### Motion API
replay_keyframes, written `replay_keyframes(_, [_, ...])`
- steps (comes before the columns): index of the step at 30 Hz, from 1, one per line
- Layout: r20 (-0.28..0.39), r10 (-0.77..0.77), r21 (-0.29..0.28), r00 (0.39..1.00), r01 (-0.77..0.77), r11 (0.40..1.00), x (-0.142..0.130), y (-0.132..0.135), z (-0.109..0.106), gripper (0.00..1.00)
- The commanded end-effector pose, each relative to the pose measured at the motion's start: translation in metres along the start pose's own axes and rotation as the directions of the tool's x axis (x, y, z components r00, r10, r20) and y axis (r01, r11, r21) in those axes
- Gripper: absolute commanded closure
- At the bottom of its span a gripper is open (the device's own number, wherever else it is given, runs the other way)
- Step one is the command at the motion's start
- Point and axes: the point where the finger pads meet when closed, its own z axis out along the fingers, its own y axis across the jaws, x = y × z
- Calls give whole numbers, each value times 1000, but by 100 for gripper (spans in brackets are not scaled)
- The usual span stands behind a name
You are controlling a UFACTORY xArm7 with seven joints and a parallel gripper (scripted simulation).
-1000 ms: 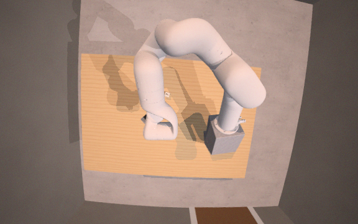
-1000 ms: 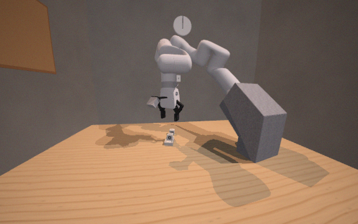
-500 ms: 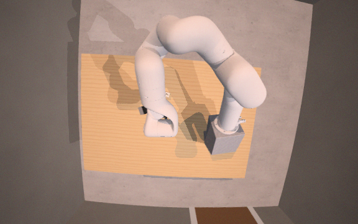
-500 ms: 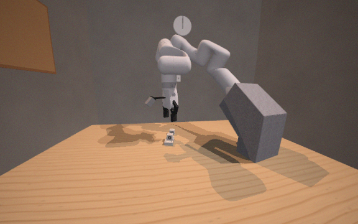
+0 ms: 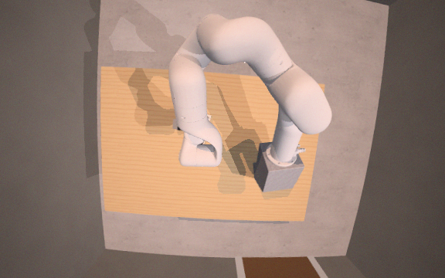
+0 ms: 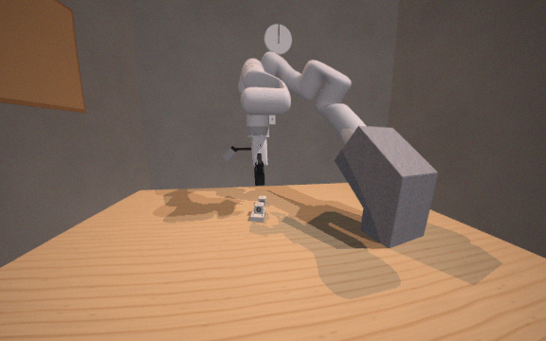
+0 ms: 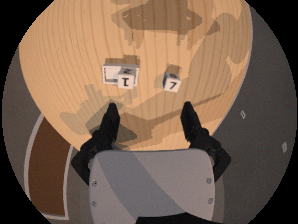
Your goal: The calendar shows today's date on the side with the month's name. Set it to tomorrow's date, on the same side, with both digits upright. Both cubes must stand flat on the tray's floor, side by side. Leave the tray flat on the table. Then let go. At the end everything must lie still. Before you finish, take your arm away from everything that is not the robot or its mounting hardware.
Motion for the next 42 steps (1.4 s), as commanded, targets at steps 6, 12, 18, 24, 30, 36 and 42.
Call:
replay_keyframes(6, [-20, 291, 4, 956, -291, 957, -1, 8, 1, 0])
replay_keyframes(12, [-19, 454, 7, 891, -454, 891, -2, 13, 2, 0])
replay_keyframes(18, [-17, 568, 10, 823, -568, 823, -3, 16, 3, 0])
replay_keyframes(24, [-14, 715, 13, 699, -715, 699, -4, 22, 4, 0])
replay_keyframes(30, [-10, 827, 15, 563, -826, 563, -5, 27, 5, 0])
replay_keyframes(36, [-7, 876, 16, 482, -876, 482, -6, 29, 6, 0])
replay_keyframes(42, [-2, 953, 16, 303, -953, 303, -8, 34, 7, 0])
